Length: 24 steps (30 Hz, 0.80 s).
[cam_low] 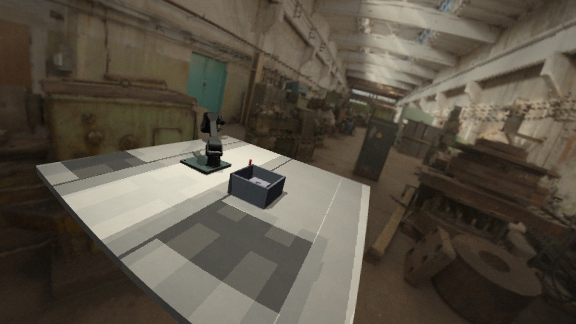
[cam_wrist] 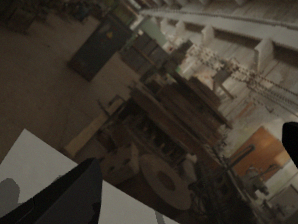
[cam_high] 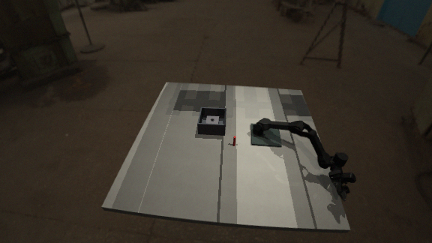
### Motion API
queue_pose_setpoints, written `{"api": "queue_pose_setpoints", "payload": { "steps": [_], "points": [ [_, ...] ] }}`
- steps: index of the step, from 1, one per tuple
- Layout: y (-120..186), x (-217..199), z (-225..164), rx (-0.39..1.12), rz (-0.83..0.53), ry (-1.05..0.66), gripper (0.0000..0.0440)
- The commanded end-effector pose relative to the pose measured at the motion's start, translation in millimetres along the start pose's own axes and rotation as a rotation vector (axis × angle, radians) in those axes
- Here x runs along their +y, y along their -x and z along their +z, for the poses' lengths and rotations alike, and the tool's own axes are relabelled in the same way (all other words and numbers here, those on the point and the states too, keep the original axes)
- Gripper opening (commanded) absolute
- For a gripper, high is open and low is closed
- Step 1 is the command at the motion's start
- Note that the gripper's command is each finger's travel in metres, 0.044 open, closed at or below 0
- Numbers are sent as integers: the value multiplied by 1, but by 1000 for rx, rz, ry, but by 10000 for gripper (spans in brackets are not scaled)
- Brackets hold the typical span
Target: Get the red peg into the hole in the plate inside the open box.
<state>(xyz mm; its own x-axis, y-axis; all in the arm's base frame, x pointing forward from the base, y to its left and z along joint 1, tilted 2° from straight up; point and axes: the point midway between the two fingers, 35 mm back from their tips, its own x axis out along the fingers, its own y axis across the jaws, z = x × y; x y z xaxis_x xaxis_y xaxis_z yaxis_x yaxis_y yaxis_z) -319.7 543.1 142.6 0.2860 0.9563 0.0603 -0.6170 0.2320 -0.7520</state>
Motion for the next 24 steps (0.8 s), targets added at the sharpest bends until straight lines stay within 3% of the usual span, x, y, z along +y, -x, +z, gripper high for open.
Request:
{"api": "queue_pose_setpoints", "payload": {
  "steps": [1, 2, 7, 15, 24],
  "points": [
    [-2, -3, 0, 0, 7, 9, 421],
    [-6, -7, -1, 1, 14, 18, 438],
    [-36, -31, -26, 44, 78, 33, 440],
    [-84, -91, -117, 248, 227, -47, 436],
    [-83, -156, -219, 544, 318, -205, 433]
  ]
}}
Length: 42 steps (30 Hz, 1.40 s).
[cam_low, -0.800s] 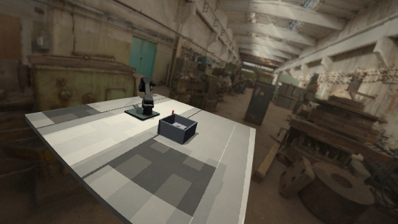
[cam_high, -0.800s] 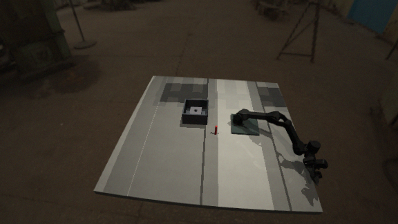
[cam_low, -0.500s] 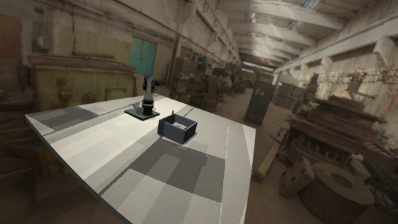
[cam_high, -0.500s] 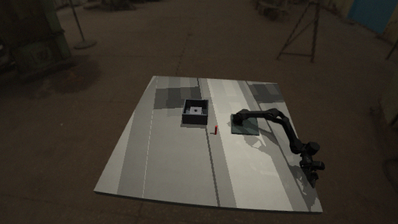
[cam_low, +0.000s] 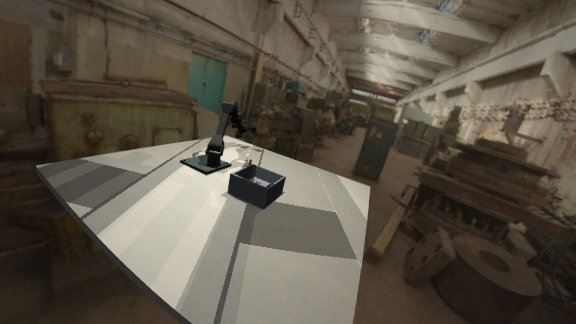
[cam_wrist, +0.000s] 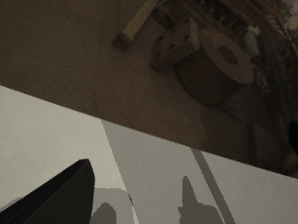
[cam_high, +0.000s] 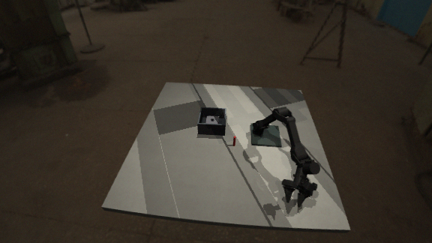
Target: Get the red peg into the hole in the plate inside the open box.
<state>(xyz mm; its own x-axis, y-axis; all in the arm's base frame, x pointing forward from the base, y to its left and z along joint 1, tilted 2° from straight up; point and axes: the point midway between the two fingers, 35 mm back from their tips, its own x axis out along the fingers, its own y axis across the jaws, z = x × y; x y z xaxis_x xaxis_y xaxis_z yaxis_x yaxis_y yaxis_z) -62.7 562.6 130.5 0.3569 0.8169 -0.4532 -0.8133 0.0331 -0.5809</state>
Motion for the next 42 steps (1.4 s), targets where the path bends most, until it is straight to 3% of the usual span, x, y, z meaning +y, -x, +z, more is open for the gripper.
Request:
{"api": "queue_pose_setpoints", "payload": {
  "steps": [1, 9, 20, 42],
  "points": [
    [0, -21, -35, 109, 40, -66, 432],
    [12, -72, -104, 334, 65, -251, 433],
    [50, -122, -181, 610, 39, -534, 440],
    [152, -177, -282, 1046, -179, -1143, 440]
  ]
}}
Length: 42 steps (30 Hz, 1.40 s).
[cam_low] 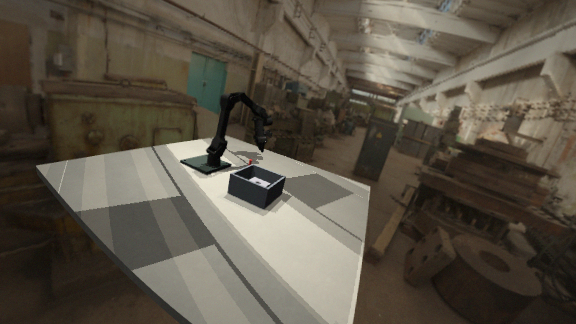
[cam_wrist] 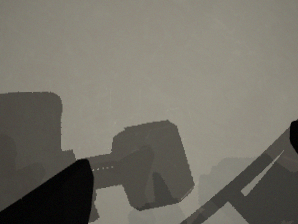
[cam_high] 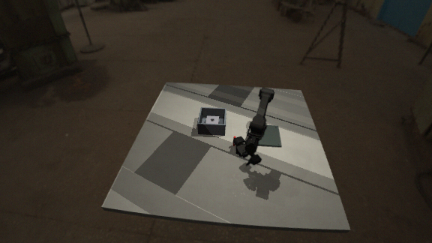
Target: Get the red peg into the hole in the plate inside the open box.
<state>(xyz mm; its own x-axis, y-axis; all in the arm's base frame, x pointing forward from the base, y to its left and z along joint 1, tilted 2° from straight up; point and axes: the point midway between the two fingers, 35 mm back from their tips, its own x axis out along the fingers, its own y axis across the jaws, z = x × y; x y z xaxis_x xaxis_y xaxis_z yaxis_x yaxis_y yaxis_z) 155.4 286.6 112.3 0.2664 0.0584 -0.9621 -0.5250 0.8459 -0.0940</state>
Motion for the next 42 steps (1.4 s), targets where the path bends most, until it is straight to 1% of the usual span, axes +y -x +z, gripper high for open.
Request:
{"api": "queue_pose_setpoints", "payload": {
  "steps": [1, 16, 28, 35, 42],
  "points": [
    [0, -20, -10, 58, -24, -107, 440],
    [4, -90, -43, 229, -123, -595, 440],
    [-9, -130, -74, 318, -213, -979, 440],
    [-28, -144, -87, 321, -252, -1119, 437],
    [-52, -152, -96, 298, -279, -1178, 424]
  ]
}}
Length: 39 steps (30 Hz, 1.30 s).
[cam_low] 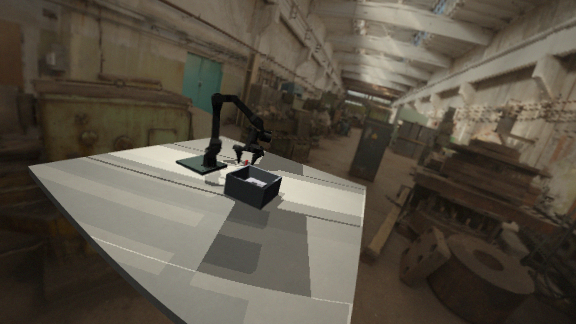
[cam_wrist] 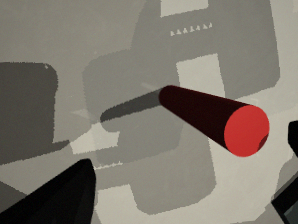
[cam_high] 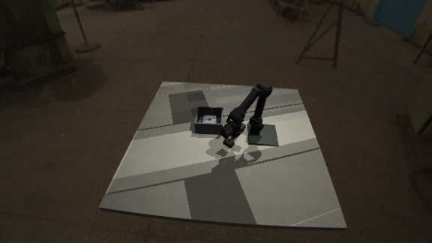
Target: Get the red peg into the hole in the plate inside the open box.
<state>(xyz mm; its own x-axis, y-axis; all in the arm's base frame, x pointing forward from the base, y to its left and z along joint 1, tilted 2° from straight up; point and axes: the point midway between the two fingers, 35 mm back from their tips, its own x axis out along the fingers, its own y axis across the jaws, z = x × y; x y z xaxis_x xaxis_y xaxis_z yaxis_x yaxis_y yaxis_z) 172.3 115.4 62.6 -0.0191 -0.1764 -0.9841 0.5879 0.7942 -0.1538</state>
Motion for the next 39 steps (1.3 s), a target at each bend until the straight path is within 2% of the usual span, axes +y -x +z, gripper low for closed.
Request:
{"api": "queue_pose_setpoints", "payload": {
  "steps": [1, 4, 16, 19, 30, 39],
  "points": [
    [-15, -4, 2, -9, -15, -25, 419],
    [-24, -4, 4, -13, -21, -35, 375],
    [-44, -6, 10, -3, -71, -85, 61],
    [-46, -7, 12, -3, -89, -90, 0],
    [2, -18, 47, -133, -82, -105, 0],
    [44, -28, 80, -219, -53, -188, 0]
  ]
}}
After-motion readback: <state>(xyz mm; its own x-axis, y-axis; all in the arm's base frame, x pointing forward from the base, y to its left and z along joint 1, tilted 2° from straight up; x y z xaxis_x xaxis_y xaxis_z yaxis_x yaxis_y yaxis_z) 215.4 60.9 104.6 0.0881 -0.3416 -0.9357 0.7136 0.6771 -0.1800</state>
